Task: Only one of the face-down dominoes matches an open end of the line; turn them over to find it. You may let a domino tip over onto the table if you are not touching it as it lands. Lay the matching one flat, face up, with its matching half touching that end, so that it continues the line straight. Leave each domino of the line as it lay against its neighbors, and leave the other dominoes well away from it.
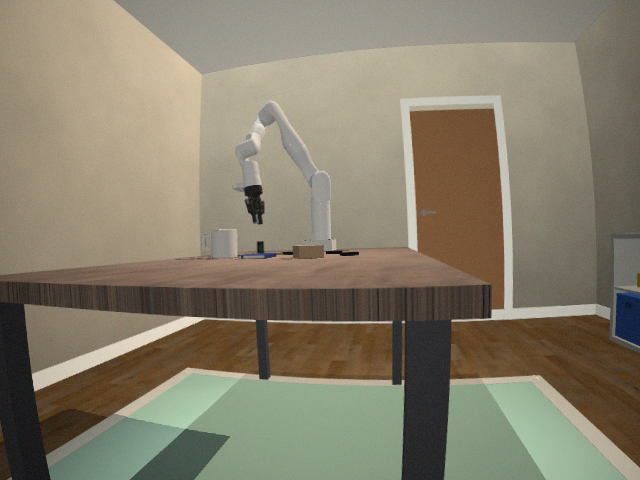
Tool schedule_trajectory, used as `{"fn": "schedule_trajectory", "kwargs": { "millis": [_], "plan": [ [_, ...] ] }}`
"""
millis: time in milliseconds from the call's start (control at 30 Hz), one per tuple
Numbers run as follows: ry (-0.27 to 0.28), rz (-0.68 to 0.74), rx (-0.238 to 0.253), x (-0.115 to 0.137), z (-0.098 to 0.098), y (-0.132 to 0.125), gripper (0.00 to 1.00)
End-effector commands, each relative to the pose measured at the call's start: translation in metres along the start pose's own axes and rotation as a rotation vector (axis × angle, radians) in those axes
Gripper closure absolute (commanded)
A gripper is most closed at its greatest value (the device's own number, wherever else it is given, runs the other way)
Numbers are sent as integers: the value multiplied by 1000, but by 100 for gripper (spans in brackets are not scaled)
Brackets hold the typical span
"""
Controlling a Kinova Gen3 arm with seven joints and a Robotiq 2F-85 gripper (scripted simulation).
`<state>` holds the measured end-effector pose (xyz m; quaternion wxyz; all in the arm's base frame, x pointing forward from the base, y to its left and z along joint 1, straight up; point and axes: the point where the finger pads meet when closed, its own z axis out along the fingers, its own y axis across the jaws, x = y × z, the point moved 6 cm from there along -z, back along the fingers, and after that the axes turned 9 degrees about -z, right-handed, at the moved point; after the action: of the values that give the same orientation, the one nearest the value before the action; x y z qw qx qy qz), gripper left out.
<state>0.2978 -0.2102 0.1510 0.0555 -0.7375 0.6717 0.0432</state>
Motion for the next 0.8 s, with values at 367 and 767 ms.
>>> {"fn": "schedule_trajectory", "kwargs": {
  "millis": [367, 767],
  "plan": [
    [-10, -386, -38, -8, 9, 5, 52],
    [-23, -819, -71, -14, 18, 9, 52]
  ]
}}
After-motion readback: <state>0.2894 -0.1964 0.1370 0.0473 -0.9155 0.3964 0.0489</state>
